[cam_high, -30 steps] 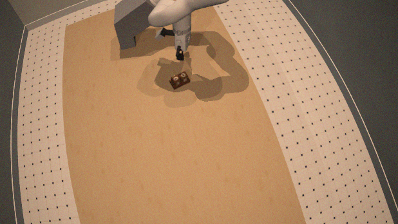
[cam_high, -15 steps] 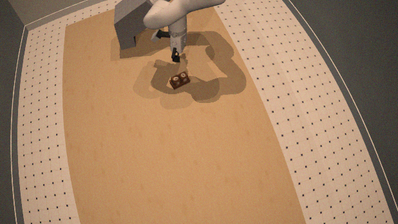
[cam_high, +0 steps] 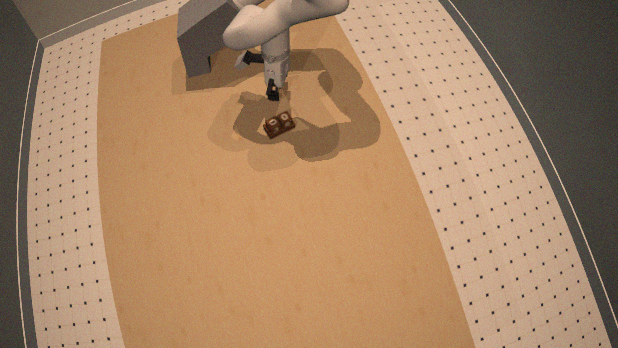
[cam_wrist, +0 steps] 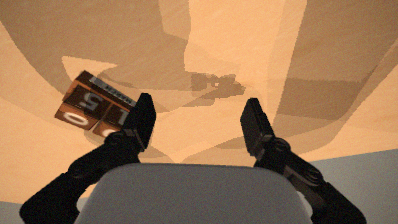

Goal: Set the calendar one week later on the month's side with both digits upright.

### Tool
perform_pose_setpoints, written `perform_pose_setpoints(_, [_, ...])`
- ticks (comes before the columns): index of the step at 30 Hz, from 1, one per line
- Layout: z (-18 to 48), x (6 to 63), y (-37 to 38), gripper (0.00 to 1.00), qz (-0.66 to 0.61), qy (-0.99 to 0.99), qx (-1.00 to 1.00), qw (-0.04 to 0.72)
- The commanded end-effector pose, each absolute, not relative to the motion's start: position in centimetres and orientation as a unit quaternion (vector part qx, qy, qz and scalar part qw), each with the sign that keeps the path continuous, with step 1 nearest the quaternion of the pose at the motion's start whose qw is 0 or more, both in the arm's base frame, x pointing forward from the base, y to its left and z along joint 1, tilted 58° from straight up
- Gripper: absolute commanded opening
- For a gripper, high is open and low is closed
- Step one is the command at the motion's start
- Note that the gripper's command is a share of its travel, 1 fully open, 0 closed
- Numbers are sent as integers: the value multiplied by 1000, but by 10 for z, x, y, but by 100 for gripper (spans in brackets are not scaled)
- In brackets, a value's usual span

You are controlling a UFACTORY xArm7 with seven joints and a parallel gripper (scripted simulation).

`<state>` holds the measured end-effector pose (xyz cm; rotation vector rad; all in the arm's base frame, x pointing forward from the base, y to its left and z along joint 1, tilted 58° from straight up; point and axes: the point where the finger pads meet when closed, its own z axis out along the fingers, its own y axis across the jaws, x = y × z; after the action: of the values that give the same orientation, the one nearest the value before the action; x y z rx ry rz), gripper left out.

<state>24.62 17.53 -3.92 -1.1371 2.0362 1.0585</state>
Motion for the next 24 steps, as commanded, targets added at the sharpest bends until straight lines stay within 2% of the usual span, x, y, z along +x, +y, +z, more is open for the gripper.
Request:
perform_pose_setpoints(1, [-48,249,187,100,394,763,-425,287])
perform_pose_setpoints(24, [-50,249,190,100,394,763,-425,287])
